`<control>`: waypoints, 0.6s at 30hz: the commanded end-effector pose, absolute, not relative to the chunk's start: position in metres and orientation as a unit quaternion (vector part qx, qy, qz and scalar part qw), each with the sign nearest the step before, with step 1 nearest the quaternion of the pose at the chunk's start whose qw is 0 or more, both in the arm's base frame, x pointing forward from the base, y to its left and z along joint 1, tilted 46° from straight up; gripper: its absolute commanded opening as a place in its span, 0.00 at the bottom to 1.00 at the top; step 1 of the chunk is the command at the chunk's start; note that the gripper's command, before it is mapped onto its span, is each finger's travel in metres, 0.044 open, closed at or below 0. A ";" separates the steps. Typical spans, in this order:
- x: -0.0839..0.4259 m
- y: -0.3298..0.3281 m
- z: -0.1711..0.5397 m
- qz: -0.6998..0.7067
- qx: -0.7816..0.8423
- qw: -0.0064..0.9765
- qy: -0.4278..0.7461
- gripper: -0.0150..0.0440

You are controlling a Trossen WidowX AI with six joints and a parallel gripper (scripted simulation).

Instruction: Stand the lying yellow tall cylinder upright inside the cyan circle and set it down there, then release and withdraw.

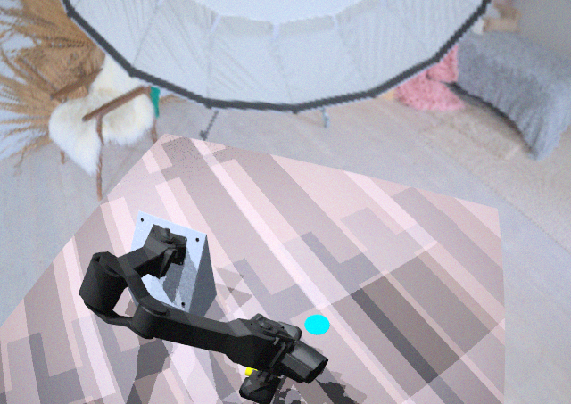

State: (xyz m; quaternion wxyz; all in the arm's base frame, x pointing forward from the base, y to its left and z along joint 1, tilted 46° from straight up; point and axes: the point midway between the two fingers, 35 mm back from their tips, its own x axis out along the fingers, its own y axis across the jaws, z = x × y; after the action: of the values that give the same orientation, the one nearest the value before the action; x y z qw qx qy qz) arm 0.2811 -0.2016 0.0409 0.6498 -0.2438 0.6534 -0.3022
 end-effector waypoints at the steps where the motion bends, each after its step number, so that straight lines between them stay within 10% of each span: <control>1: 0.283 -0.192 0.052 -0.305 -0.243 0.651 0.651 0.43; 18: 0.282 -0.153 0.090 -0.306 -0.245 0.651 0.651 0.43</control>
State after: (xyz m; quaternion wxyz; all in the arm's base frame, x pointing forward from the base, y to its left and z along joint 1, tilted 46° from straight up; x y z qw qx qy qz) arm 0.2822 -0.1606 0.0804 0.6493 -0.2437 0.6540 -0.3021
